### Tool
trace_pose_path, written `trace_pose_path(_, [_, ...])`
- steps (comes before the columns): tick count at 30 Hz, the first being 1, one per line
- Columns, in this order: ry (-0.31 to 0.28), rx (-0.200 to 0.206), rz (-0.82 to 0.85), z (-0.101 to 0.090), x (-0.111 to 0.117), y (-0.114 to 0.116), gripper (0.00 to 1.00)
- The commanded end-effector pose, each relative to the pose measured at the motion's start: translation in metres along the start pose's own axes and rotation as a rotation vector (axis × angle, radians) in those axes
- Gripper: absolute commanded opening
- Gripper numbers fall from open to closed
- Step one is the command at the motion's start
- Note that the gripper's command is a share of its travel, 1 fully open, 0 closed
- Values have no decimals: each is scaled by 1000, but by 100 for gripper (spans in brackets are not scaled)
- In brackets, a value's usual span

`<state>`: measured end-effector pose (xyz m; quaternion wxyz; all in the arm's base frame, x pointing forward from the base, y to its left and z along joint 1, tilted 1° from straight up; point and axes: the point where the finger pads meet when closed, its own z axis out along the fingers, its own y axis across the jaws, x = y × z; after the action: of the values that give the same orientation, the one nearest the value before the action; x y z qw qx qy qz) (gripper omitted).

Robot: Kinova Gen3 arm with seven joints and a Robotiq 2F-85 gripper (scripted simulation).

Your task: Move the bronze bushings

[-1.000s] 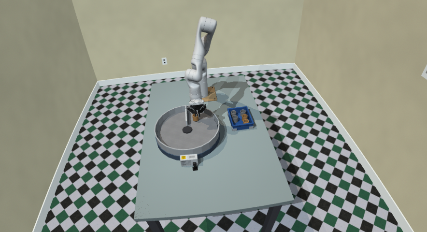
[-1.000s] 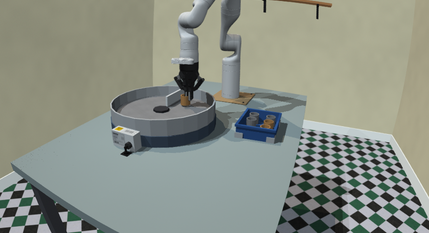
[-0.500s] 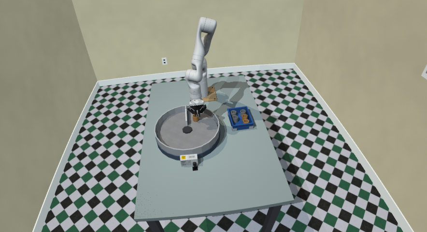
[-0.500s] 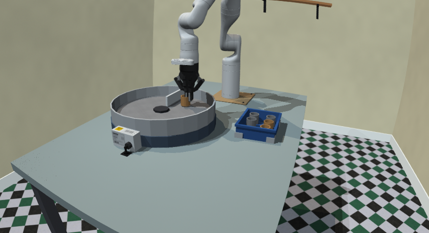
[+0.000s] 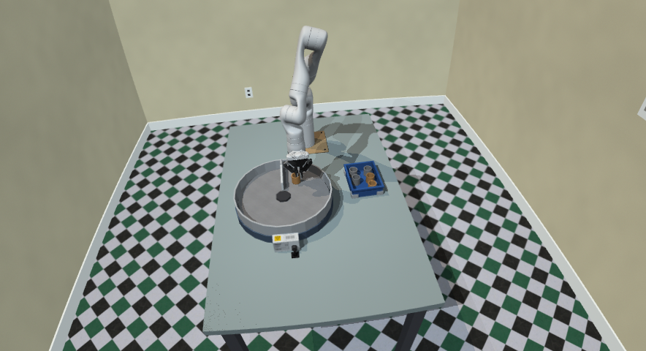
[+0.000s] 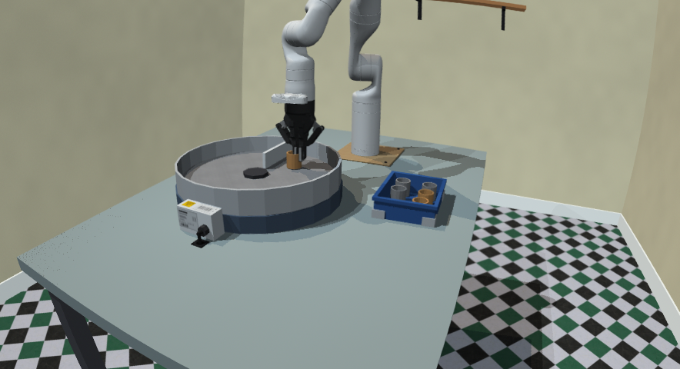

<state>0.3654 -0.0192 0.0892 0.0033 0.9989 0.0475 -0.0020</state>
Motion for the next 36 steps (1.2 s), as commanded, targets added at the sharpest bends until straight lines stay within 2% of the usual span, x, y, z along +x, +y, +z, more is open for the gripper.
trace_pose_path(1, [1,-1,-5,2,0,1,0])
trace_pose_path(29, [1,-1,-5,2,0,1,0])
trace_pose_path(30, [1,-1,-5,2,0,1,14])
trace_pose_path(36, [1,-1,-5,2,0,1,14])
